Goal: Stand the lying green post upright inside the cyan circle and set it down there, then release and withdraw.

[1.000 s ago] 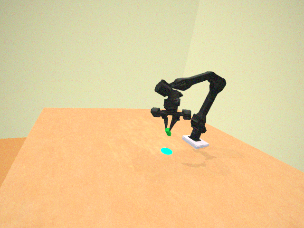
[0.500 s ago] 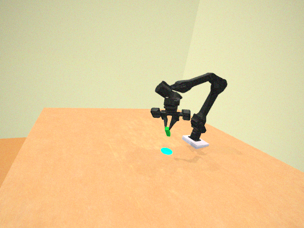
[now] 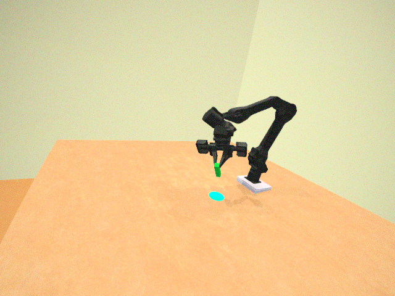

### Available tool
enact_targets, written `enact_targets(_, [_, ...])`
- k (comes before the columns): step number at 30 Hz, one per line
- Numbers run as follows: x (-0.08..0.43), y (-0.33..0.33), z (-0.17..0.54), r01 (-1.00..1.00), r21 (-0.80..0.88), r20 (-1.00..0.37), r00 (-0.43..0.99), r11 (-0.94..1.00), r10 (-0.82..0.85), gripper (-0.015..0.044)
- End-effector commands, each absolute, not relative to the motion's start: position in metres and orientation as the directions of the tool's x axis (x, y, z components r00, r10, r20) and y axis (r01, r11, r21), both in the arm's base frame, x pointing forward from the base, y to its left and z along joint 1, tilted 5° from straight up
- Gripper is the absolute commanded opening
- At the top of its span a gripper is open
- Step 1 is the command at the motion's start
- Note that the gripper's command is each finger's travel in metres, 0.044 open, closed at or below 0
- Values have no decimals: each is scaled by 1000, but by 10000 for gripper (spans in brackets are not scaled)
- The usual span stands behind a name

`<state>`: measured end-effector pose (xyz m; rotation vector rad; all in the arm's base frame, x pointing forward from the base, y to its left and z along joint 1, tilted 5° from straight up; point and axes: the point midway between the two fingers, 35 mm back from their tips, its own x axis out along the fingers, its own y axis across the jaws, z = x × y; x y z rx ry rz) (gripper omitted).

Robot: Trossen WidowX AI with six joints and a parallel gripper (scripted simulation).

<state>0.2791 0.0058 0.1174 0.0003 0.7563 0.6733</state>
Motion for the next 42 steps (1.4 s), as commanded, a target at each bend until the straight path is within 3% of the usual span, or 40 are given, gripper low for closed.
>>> enact_targets(1, [279, 5, 119, -572, 225, -610, 548, 788, 572, 23])
enact_targets(42, [264, -2, 127, -617, 168, -380, 679, 769, 628, 23])
